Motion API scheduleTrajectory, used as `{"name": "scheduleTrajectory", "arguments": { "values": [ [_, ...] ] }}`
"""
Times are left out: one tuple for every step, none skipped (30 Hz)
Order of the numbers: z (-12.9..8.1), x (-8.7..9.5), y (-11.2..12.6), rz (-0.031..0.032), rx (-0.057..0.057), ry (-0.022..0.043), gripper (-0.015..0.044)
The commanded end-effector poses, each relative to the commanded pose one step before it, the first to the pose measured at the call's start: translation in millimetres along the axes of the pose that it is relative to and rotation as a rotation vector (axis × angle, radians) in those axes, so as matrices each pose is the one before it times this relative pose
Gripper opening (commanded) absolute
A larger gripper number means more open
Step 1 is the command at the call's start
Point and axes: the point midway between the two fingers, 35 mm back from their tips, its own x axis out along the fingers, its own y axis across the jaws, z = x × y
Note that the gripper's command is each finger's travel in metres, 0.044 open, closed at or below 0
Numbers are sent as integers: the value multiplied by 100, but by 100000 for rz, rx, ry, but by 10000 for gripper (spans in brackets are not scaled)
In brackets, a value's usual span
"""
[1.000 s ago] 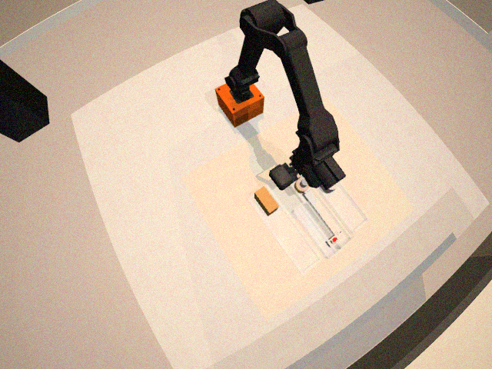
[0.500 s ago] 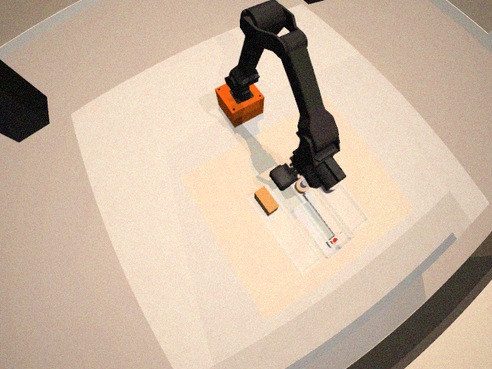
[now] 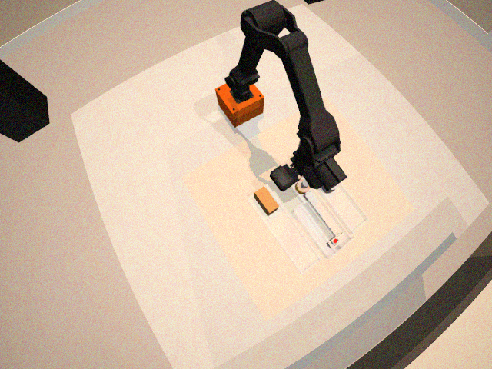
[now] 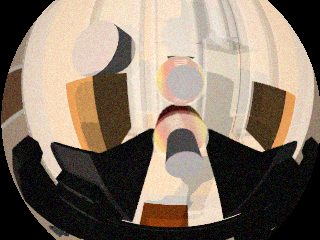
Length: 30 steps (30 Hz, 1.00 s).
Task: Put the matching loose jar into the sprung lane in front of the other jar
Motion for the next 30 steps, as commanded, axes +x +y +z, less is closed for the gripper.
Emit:
{"name": "scheduleTrajectory", "arguments": {
  "values": [
    [736, -251, -36, -163, 343, -2424, 0],
    [13, 0, 0, 0, 0, -1, 0],
    [13, 0, 0, 0, 0, -1, 0],
    [0, 5, 0, 0, 0, 0, 0],
    [0, 10, 0, 0, 0, 0, 0],
    [1, 15, 0, 0, 0, 0, 0],
    [1, 19, 0, 0, 0, 0, 0],
    [1, 24, 0, 0, 0, 0, 0],
    [1, 28, 0, 0, 0, 0, 0],
    [0, 29, 0, 0, 0, 0, 0],
    [0, 30, 0, 0, 0, 0, 0],
    [0, 30, 0, 0, 0, 0, 0],
    [0, 30, 0, 0, 0, 0, 0],
    [0, 30, 0, 0, 0, 0, 0],
    [0, 30, 0, 0, 0, 0, 0],
    [0, 30, 0, 0, 0, 0, 0],
    [0, 30, 0, 0, 0, 0, 0],
    [0, 30, 0, 0, 0, 0, 0],
    [0, 30, 0, 0, 0, 0, 0],
    [0, 30, 0, 0, 0, 0, 0],
    [0, 30, 0, 0, 0, 0, 0],
    [0, 30, 0, 0, 0, 0, 0],
    [0, 30, 0, 0, 0, 0, 0],
    [0, 30, 0, 0, 0, 0, 0],
    [0, 30, 0, 0, 0, 0, 0],
    [0, 30, 0, 0, 0, 0, 0],
    [0, 30, 0, 0, 0, 0, 0],
    [0, 30, 0, 0, 0, 0, 0],
    [0, 30, 0, 0, 0, 0, 0],
    [-2, 30, 0, 0, 0, 0, 0]
  ]
}}
